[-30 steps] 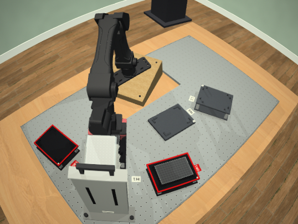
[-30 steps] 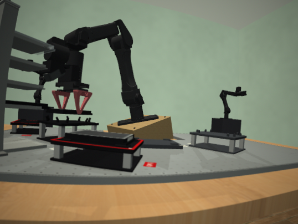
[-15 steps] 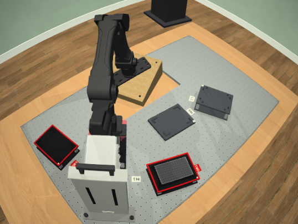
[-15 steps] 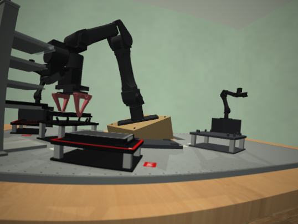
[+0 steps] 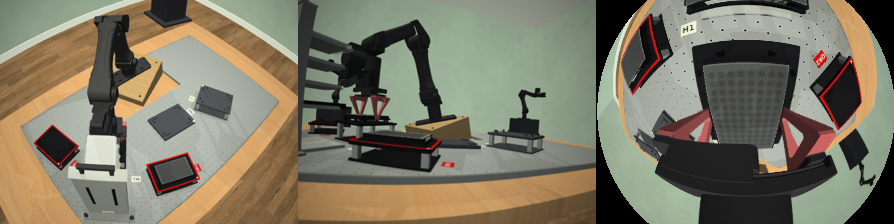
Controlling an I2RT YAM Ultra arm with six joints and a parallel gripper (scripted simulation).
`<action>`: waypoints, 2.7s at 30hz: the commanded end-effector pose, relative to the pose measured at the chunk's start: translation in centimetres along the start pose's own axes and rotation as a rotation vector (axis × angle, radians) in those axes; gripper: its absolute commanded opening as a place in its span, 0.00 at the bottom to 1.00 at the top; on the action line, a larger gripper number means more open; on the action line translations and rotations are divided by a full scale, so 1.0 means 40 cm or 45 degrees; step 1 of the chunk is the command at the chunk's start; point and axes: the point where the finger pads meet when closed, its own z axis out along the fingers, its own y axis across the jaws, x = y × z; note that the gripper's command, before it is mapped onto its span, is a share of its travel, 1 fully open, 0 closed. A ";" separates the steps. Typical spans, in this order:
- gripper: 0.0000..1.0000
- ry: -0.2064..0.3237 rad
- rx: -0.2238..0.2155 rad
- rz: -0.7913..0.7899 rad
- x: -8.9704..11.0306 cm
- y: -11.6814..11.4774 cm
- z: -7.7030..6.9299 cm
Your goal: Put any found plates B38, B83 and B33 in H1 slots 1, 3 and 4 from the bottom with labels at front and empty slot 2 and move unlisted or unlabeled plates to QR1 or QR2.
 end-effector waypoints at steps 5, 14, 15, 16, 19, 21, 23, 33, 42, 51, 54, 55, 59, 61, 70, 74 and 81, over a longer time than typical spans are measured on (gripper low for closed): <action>0.86 -0.021 0.003 0.002 -0.009 -0.003 0.001; 0.86 -0.021 0.003 0.002 -0.009 -0.003 0.010; 1.00 -0.021 0.003 0.002 -0.009 -0.003 0.010; 1.00 -0.021 0.003 0.002 -0.009 -0.003 0.010; 1.00 -0.021 0.003 0.002 -0.009 -0.003 0.010; 1.00 -0.021 0.003 0.002 -0.009 -0.003 0.010; 1.00 -0.021 0.003 0.002 -0.009 -0.003 0.010; 1.00 -0.021 0.003 0.002 -0.008 -0.003 -0.023; 1.00 -0.021 0.002 0.002 -0.007 -0.003 -0.081; 1.00 -0.021 0.002 0.002 -0.006 -0.003 -0.156; 1.00 -0.022 0.002 0.002 -0.006 -0.003 -0.162; 1.00 -0.022 0.002 0.002 -0.006 -0.003 -0.162; 1.00 -0.021 0.002 0.002 -0.004 -0.002 -0.169; 1.00 -0.021 0.002 0.002 -0.004 -0.001 -0.182; 1.00 -0.021 0.002 0.002 -0.003 -0.001 -0.242; 1.00 -0.021 0.002 0.002 -0.003 -0.002 -0.262; 1.00 -0.021 0.002 0.002 -0.002 -0.002 -0.302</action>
